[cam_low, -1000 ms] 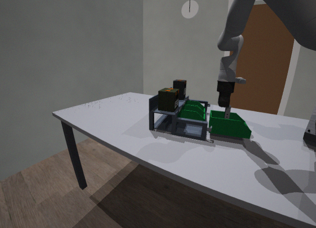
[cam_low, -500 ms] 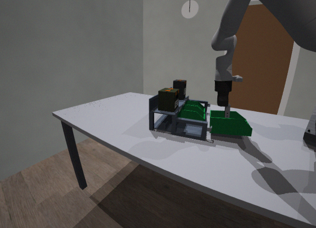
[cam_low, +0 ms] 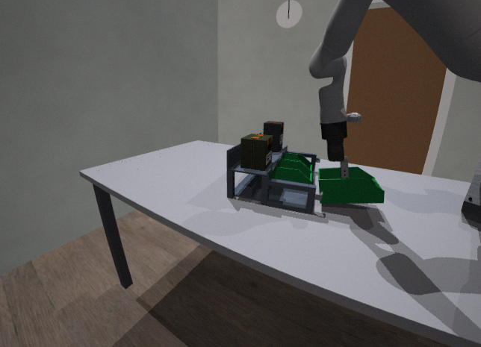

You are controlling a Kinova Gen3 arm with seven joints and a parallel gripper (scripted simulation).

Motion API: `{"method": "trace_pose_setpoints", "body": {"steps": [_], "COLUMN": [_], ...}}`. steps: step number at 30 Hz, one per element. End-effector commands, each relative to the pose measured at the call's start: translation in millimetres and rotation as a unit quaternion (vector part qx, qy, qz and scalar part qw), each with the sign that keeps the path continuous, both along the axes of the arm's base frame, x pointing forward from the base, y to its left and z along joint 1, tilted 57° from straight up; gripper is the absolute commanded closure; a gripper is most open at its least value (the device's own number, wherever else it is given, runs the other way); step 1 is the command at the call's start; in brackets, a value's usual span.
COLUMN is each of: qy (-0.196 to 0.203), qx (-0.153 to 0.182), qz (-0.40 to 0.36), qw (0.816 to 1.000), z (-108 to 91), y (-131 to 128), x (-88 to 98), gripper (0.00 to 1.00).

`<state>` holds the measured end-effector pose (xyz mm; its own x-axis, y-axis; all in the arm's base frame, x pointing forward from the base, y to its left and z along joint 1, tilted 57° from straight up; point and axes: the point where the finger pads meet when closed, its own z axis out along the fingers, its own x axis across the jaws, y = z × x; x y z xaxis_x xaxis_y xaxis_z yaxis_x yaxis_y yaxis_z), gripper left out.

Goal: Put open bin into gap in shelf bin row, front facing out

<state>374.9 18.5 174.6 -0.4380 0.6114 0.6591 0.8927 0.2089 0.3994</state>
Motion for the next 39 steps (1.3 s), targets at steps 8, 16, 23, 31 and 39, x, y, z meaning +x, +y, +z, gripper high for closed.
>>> {"method": "trace_pose_setpoints", "body": {"steps": [8,16,23,31,39], "qy": [0.004,0.004,0.005,0.005,0.005], "qx": [-0.006,-0.006,-0.006,-0.006,-0.006], "qz": [0.01,0.01,0.01,0.01,0.01], "qw": [1.0,1.0,1.0,1.0,1.0], "z": [1.5,1.5,1.5,1.5,1.5], "y": [0.1,0.1,0.1,0.1,0.1], "x": [2.6,2.6,2.5,2.5,2.5], "gripper": [1.0,1.0,1.0,1.0,1.0]}}
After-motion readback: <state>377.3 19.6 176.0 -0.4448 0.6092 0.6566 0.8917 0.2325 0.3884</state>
